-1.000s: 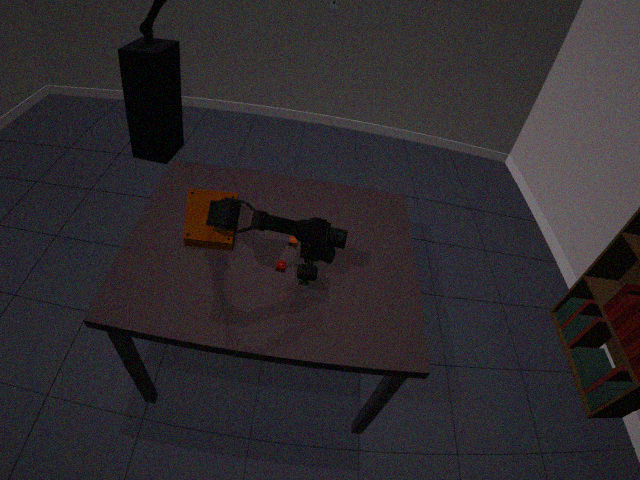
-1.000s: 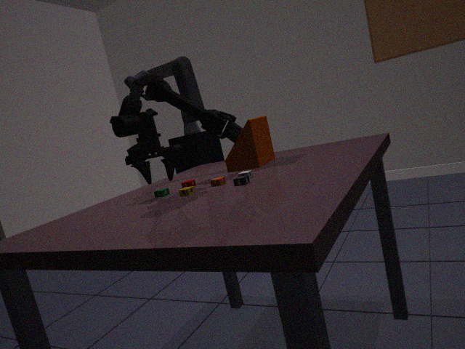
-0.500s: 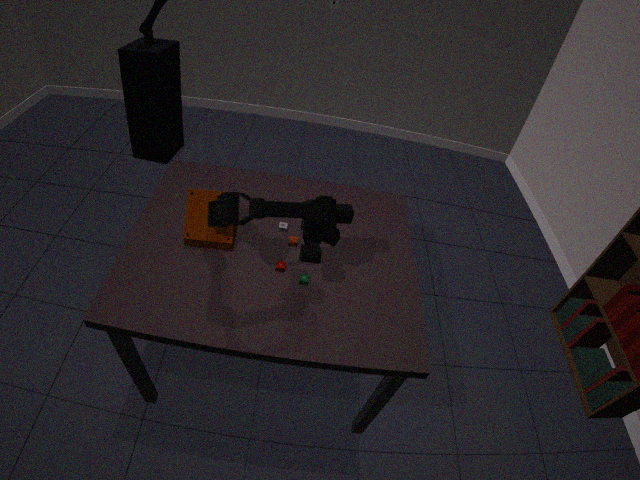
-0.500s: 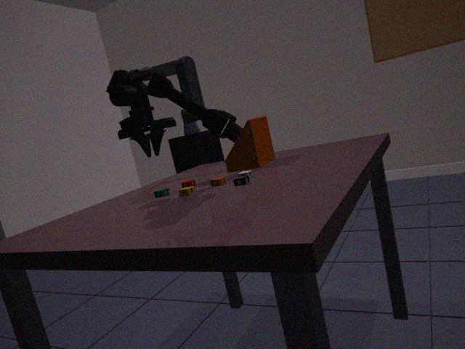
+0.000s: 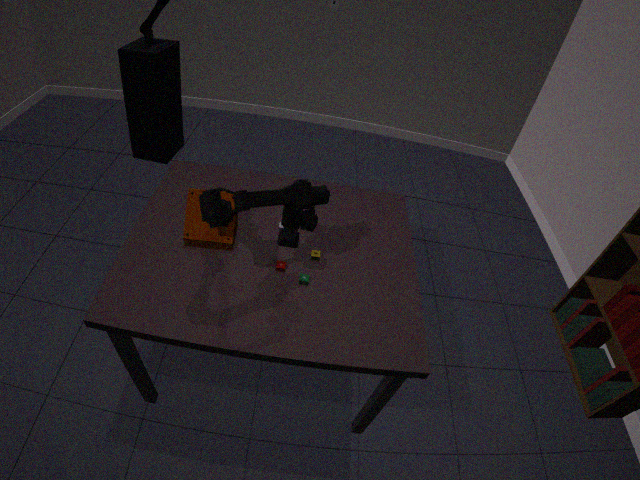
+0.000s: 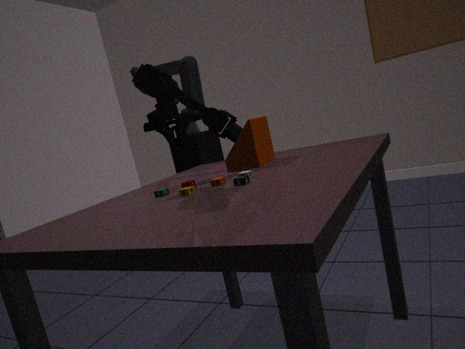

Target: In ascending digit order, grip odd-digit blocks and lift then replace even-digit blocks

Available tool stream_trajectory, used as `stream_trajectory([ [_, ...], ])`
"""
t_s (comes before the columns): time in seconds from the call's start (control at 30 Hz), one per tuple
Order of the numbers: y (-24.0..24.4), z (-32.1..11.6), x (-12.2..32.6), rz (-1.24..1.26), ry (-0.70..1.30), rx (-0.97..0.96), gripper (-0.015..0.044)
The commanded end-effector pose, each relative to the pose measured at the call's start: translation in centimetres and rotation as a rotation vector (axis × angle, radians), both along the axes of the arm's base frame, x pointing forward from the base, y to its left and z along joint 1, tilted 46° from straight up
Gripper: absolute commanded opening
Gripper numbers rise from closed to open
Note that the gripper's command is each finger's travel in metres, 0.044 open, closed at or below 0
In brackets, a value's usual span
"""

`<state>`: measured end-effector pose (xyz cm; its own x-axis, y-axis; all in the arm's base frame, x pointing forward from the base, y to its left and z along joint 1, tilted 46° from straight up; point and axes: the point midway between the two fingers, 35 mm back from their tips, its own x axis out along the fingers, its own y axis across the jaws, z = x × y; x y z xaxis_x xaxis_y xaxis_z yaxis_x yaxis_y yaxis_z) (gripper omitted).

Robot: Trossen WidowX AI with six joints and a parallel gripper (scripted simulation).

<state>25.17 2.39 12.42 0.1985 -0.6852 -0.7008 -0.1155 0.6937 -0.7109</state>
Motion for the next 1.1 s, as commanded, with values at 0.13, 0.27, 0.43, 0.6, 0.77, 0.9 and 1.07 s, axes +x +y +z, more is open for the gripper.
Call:
stream_trajectory([
  [0.13,-0.9,-1.7,-1.5,-0.009,0.000,0.001,0.0173],
  [0.27,-5.0,-5.8,-0.3,-0.009,-0.002,-0.001,0.0278],
  [0.43,-5.8,-6.5,-0.2,-0.010,-0.003,-0.005,0.0400],
  [0.6,-6.1,-6.8,-0.1,-0.010,-0.002,-0.004,0.0400],
  [0.77,-6.6,-7.3,0.0,-0.010,-0.002,-0.004,0.0400],
  [0.9,-7.1,-7.8,0.2,-0.010,-0.002,-0.004,0.0400],
  [1.07,-7.6,-8.3,0.3,-0.010,-0.003,-0.005,0.0400],
])
